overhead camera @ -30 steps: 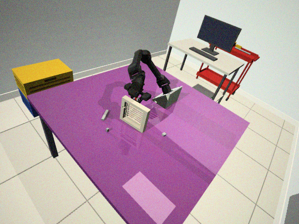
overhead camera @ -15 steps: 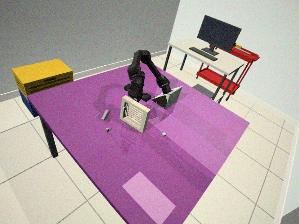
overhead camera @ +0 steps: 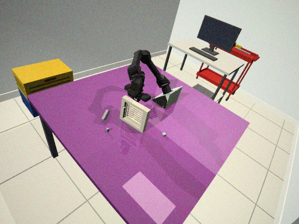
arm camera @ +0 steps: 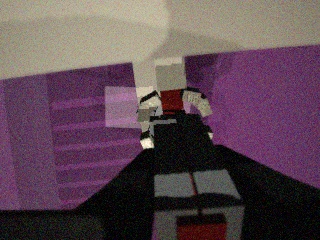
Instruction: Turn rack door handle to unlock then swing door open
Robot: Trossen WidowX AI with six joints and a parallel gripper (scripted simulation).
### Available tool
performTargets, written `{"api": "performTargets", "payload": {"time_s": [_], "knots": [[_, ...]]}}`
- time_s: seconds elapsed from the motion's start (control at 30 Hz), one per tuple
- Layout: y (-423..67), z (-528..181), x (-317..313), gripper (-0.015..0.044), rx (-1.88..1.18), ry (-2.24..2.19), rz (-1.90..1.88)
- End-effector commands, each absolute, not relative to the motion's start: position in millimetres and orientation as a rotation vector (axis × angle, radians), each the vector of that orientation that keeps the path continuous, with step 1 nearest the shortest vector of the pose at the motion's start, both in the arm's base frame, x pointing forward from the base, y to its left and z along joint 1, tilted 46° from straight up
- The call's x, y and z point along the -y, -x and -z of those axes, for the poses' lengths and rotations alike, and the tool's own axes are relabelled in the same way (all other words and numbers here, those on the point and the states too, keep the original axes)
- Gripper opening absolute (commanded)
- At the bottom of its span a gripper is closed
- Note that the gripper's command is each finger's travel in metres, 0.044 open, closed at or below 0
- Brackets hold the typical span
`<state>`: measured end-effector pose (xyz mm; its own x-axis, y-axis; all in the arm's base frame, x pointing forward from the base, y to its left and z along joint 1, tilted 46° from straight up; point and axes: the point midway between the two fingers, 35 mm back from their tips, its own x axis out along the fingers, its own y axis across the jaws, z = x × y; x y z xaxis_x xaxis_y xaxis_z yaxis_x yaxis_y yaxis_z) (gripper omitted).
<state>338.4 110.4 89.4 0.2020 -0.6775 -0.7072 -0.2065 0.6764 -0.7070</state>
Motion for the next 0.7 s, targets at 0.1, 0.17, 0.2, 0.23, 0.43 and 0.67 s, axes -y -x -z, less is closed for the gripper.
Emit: {"api": "performTargets", "payload": {"time_s": [0.1,0.17,0.2,0.23,0.43,0.67], "knots": [[-337.4,-88.1,-108.4,0.0024,-1.271,0.569,0.578],[-337.4,-88.1,-108.5,0.0024,-1.235,0.487,0.637],[-337.4,-88.1,-108.4,0.0024,-1.217,0.446,0.666],[-337.4,-88.1,-108.4,0.0024,-1.198,0.404,0.695],[-337.4,-88.1,-108.4,0.0024,-1.075,0.157,0.857],[-337.4,-88.1,-108.4,0.0024,-0.911,-0.132,1.029]]}}
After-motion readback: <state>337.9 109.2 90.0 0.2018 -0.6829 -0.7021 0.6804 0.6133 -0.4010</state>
